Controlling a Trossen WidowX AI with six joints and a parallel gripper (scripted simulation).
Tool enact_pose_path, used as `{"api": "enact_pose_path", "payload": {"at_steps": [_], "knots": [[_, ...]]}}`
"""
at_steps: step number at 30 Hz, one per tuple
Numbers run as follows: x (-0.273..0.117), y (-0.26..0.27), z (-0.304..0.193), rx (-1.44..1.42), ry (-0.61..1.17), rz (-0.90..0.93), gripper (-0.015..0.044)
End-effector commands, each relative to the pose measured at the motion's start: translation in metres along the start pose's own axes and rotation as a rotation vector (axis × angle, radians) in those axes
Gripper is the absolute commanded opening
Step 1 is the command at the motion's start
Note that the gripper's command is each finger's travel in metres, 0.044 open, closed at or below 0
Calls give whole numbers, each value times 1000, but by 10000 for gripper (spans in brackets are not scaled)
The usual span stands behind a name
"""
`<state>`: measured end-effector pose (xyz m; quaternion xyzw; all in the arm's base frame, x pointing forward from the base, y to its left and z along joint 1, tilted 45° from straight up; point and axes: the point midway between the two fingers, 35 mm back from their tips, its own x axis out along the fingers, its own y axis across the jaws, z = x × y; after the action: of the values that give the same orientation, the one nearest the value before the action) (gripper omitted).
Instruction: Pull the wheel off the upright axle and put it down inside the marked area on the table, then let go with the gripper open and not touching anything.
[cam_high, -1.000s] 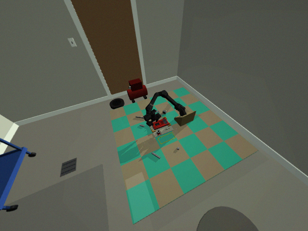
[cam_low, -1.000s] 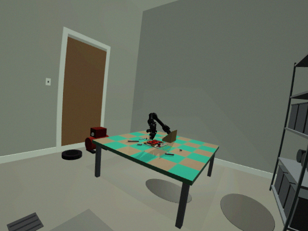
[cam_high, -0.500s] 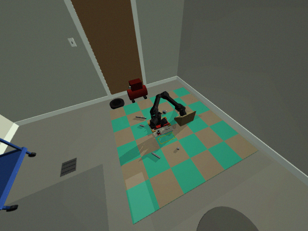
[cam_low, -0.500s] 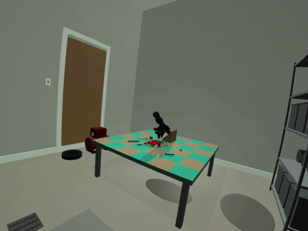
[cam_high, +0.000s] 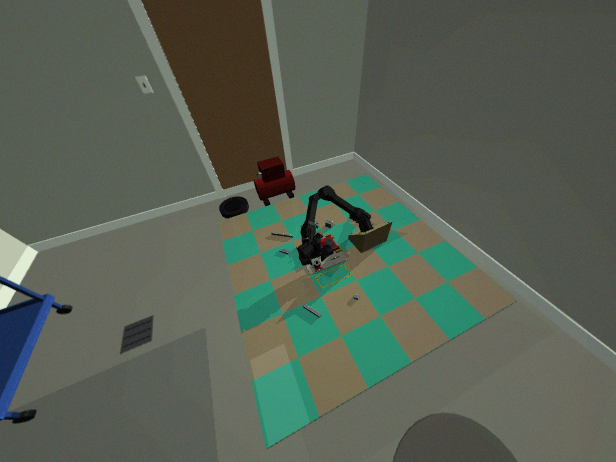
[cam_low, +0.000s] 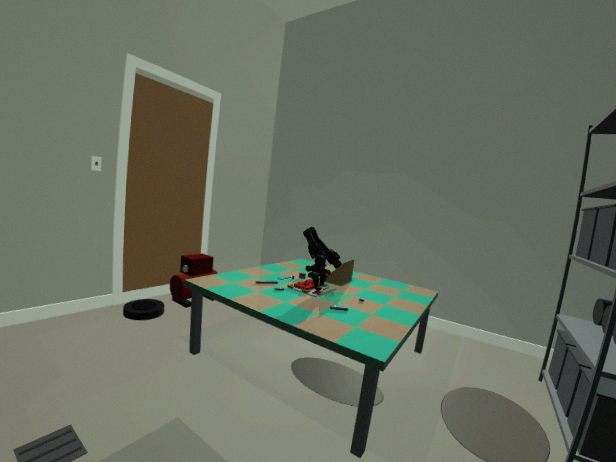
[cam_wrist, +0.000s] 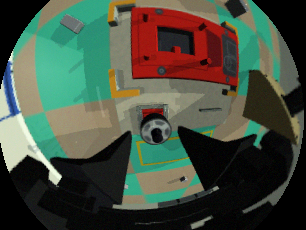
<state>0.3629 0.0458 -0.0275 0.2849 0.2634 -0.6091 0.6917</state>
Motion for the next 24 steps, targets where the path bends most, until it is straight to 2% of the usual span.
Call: {"api": "enact_pose_path", "payload": {"at_steps": [1,2,5,14,20,24], "knots": [[11,-2,-1,-10,-7,2,300],[11,-2,-1,-10,-7,2,300],[8,-2,0,-2,-3,-9,221],[8,-2,0,-2,-3,-9,161],[7,-2,0,-3,-3,-9,4],[6,-2,0,-3,-3,-8,0]]}}
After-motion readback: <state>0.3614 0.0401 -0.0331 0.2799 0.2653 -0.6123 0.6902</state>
